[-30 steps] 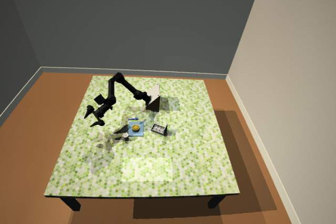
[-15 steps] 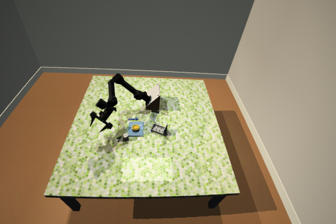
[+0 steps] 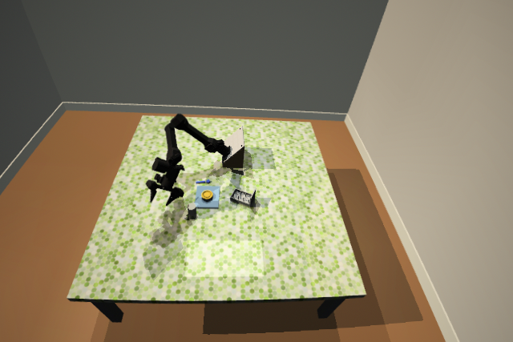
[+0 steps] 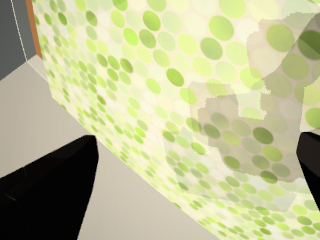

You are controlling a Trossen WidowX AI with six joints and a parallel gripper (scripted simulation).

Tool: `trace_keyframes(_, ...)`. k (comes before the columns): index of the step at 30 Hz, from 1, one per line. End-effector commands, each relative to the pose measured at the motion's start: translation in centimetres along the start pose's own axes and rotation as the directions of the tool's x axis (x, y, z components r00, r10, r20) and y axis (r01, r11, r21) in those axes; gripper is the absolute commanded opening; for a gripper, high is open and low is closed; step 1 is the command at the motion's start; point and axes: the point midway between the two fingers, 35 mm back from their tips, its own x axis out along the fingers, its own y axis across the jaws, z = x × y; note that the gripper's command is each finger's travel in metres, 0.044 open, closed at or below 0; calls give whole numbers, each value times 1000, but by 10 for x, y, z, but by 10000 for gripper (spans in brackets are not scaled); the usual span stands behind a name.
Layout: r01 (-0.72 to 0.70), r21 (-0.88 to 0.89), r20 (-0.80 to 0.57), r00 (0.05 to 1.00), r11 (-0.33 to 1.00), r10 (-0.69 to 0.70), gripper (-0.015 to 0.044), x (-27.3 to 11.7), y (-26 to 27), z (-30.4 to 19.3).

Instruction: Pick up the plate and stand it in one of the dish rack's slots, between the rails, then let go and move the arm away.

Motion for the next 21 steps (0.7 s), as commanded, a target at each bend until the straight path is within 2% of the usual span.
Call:
trace_keyframes(1,60,-148,-11,998,987,-62,400,-2,-18,-10)
trace_keyframes(11,159,-448,-27,981,880,-192,400,-10,-55,-27)
trace_keyframes(21,207,-707,-21,950,676,-313,400,-23,-91,-39)
